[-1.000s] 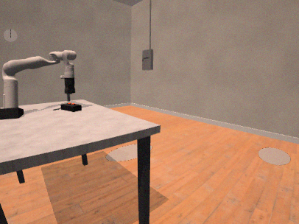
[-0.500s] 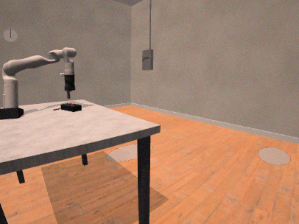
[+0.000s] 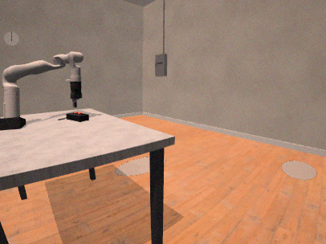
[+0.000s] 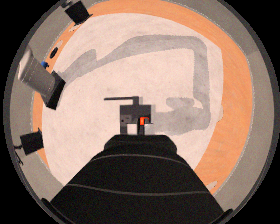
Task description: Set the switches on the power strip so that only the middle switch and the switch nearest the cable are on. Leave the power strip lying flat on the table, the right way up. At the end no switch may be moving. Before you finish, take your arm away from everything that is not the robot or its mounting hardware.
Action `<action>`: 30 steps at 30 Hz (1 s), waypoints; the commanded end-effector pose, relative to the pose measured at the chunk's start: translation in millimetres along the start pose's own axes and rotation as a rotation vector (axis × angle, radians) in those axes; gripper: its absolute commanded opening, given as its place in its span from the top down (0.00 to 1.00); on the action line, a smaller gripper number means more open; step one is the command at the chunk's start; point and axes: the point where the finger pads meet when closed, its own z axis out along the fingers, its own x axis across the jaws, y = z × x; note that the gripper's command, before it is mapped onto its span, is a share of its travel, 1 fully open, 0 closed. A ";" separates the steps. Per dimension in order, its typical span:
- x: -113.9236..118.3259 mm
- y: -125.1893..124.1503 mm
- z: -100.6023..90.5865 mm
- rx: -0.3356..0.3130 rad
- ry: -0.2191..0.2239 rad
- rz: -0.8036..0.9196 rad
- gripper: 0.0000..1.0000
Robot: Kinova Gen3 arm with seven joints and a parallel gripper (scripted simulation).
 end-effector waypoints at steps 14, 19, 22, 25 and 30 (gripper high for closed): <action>0.3 0.2 -41.2 -0.001 0.002 0.000 0.00; 0.3 0.2 -65.8 -0.001 0.002 0.000 0.00; 0.2 0.2 -77.1 -0.001 0.002 0.000 0.00; 0.2 0.2 -90.6 -0.001 0.002 0.000 0.00; 0.2 0.2 -100.2 -0.001 0.002 0.000 0.00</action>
